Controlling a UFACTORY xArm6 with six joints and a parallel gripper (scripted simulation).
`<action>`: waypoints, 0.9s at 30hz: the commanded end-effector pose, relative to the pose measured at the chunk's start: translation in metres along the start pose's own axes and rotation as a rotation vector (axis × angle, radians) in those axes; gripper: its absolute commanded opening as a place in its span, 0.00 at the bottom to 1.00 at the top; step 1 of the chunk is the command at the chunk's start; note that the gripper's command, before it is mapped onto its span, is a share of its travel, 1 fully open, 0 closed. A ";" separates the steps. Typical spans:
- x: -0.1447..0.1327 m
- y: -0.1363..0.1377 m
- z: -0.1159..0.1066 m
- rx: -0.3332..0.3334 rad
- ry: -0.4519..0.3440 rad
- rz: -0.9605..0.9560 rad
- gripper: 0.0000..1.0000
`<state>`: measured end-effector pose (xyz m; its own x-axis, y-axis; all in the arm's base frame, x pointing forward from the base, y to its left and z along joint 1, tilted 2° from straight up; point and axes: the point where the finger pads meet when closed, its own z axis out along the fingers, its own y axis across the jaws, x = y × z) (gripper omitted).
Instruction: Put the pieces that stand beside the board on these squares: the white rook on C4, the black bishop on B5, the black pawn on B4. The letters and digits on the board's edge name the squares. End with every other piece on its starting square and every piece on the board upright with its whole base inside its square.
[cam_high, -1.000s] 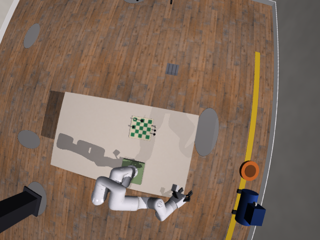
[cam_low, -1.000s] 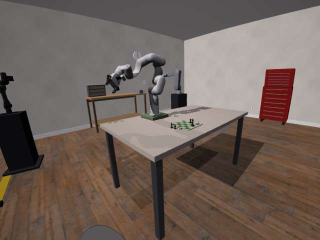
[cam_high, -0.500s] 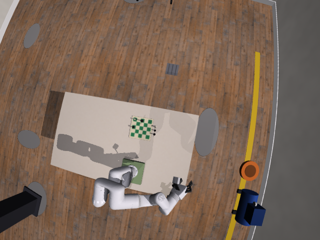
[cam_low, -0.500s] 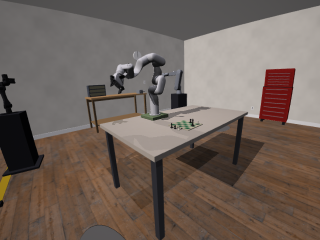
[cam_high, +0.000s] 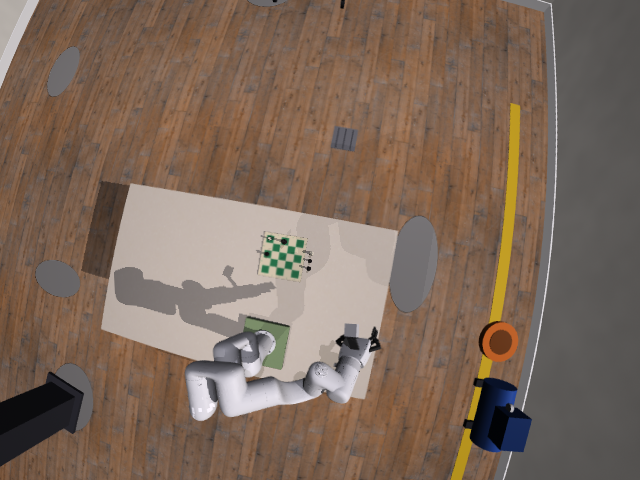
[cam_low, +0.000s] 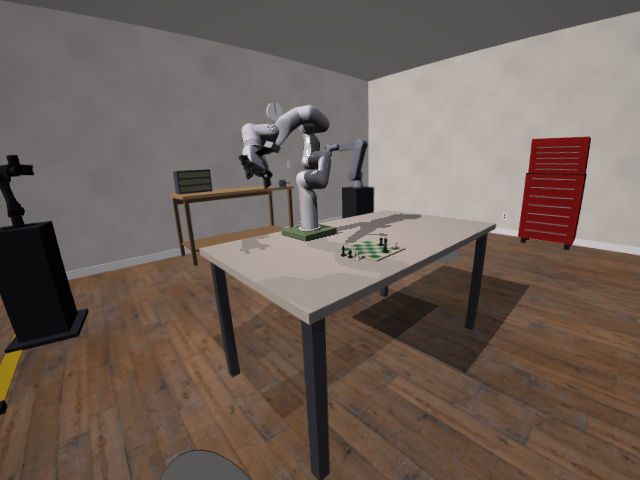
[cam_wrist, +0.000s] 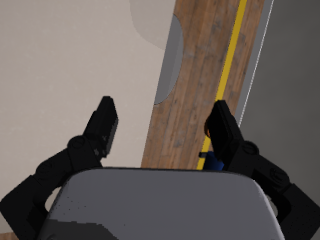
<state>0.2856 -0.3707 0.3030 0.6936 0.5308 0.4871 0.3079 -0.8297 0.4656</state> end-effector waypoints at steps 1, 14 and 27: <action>0.034 -0.015 0.018 0.088 0.004 0.056 1.00; 0.118 -0.083 0.053 0.323 -0.058 0.196 1.00; 0.178 -0.157 0.066 0.470 -0.226 0.307 1.00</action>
<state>0.3945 -0.1899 0.2710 0.8582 0.2893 0.4240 0.3276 -0.9446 -0.0187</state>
